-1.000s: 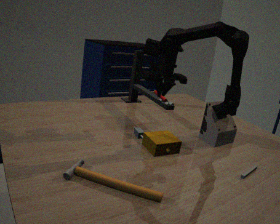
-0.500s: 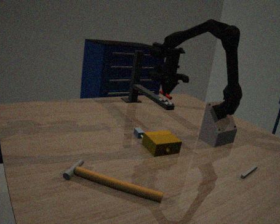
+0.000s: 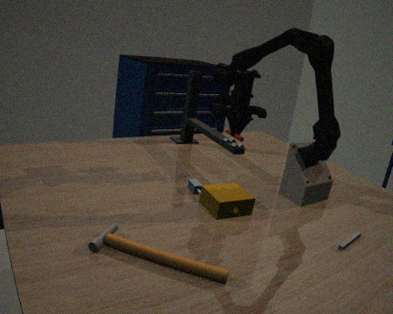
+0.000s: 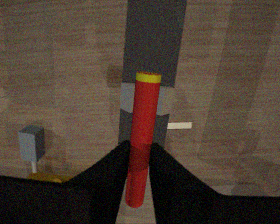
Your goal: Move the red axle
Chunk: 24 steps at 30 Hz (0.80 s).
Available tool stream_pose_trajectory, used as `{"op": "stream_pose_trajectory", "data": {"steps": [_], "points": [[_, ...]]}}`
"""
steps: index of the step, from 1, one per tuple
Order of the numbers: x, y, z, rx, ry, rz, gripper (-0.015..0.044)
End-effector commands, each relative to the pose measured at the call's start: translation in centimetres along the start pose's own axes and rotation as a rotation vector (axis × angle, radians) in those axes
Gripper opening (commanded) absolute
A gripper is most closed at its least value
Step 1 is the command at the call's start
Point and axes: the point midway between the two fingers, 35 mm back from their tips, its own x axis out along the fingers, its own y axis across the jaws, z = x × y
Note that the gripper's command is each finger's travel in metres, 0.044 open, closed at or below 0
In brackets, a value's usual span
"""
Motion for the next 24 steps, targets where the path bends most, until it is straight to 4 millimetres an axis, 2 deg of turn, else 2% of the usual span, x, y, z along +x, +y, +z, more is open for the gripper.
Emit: {"op": "stream_pose_trajectory", "data": {"steps": [1,11,24], "points": [[0.76,-0.17,0.01,-0.002,0.004,-0.006,0.0],[1.61,-0.19,-0.01,-0.003,0.004,-0.006,0.0],[1.34,-0.21,-0.02,-0.008,0.0,-0.009,0.0341]]}}
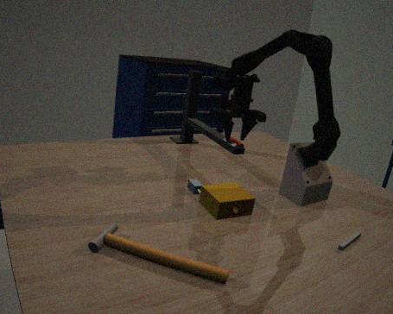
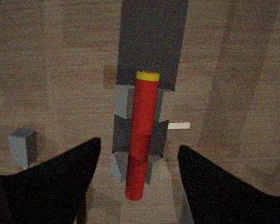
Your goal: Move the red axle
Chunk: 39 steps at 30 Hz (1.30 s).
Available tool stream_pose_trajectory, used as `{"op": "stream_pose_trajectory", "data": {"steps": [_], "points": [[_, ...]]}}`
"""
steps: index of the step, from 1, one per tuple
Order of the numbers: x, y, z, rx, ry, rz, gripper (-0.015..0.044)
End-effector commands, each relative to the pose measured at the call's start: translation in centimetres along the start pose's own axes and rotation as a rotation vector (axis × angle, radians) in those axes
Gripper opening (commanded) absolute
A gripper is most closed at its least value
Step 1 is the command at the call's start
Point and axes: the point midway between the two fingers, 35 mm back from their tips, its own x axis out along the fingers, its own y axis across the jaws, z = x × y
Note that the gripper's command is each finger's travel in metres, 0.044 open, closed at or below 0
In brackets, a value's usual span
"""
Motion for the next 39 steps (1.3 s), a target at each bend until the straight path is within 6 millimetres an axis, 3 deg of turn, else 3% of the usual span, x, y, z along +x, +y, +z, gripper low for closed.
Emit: {"op": "stream_pose_trajectory", "data": {"steps": [1,4,17,18,39], "points": [[-0.1,0.0,0.0,-0.001,-0.001,0.0,0.0368],[-0.6,0.0,0.0,0.003,0.002,0.002,0.044],[-2.8,0.0,0.1,0.005,0.003,0.003,0.044],[-1.9,-0.1,0.0,0.012,0.016,0.001,0.044],[-1.9,-0.1,0.0,0.012,0.016,0.001,0.044]]}}
